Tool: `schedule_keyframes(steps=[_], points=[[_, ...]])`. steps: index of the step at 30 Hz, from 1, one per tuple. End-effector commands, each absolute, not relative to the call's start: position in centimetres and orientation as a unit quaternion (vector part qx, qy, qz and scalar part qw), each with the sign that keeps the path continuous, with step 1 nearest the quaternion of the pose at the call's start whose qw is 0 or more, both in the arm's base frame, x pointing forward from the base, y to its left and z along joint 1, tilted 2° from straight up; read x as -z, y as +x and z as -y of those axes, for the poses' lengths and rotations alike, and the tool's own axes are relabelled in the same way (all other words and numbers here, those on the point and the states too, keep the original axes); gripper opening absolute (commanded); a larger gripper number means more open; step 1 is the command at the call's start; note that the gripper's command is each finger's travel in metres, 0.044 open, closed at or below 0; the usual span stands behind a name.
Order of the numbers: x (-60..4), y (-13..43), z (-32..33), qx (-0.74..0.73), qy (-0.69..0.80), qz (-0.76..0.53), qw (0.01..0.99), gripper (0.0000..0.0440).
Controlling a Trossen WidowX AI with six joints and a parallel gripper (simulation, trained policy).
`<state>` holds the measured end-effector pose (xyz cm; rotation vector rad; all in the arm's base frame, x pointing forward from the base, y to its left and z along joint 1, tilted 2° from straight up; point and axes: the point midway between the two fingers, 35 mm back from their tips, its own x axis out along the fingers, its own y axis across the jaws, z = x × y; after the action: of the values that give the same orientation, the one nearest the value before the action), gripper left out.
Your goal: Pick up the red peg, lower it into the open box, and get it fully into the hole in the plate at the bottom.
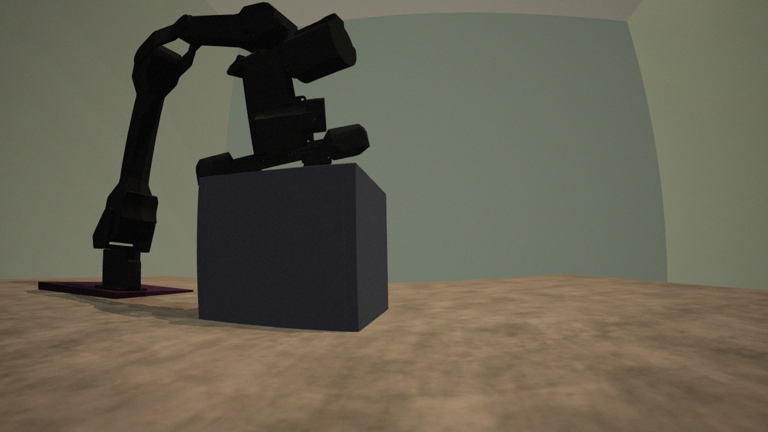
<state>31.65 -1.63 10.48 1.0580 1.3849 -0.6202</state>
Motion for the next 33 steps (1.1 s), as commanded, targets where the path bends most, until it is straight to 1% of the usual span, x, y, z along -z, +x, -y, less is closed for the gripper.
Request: schedule_keyframes(steps=[1,16,33], points=[[-3.8,31.4,2.5,0.261,0.434,-0.664,0.551,0.0152],[-6.2,35.8,3.6,0.206,0.470,-0.635,0.577,0.0155],[-7.4,37.1,3.5,0.184,0.478,-0.624,0.590,0.0147]])
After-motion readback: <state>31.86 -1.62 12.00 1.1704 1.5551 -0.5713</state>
